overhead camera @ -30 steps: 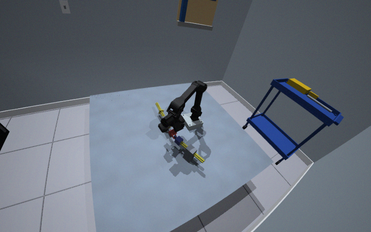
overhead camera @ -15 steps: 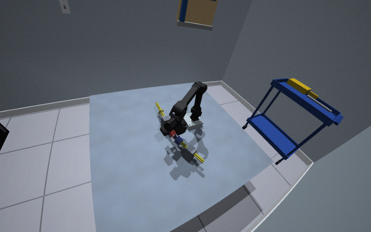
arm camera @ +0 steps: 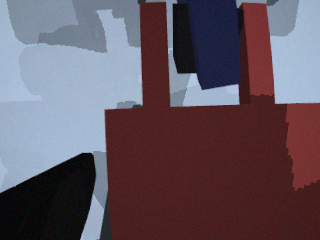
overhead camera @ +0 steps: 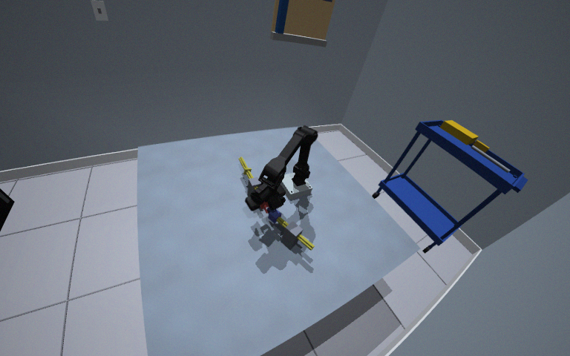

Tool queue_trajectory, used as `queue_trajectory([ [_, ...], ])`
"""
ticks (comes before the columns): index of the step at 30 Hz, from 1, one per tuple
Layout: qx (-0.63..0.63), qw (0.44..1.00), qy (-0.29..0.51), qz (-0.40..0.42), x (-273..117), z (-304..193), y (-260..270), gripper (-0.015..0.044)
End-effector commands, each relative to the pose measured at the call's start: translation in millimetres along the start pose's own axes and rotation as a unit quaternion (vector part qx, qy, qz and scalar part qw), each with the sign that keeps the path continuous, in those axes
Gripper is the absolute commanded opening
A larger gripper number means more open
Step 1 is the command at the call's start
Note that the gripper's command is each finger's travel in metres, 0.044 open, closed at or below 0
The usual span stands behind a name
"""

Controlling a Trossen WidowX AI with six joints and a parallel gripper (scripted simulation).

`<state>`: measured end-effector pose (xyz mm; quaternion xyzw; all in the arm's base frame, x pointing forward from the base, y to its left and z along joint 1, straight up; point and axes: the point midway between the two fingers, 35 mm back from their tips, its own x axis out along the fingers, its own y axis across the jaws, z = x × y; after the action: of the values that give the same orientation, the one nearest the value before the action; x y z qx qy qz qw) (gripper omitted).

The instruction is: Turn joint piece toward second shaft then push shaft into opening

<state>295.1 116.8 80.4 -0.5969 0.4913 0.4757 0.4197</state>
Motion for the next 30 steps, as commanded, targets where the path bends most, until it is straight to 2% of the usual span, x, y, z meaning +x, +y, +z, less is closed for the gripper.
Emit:
queue_trajectory([
  [1, -0.003, 1.0, 0.0, 0.004, 2.8, 0.1, 2.1, 0.0309],
  [6, -0.003, 1.0, 0.0, 0.004, 2.8, 0.1, 2.1, 0.0182],
  [30, -0.003, 1.0, 0.0, 0.004, 2.8, 0.1, 2.1, 0.0182],
])
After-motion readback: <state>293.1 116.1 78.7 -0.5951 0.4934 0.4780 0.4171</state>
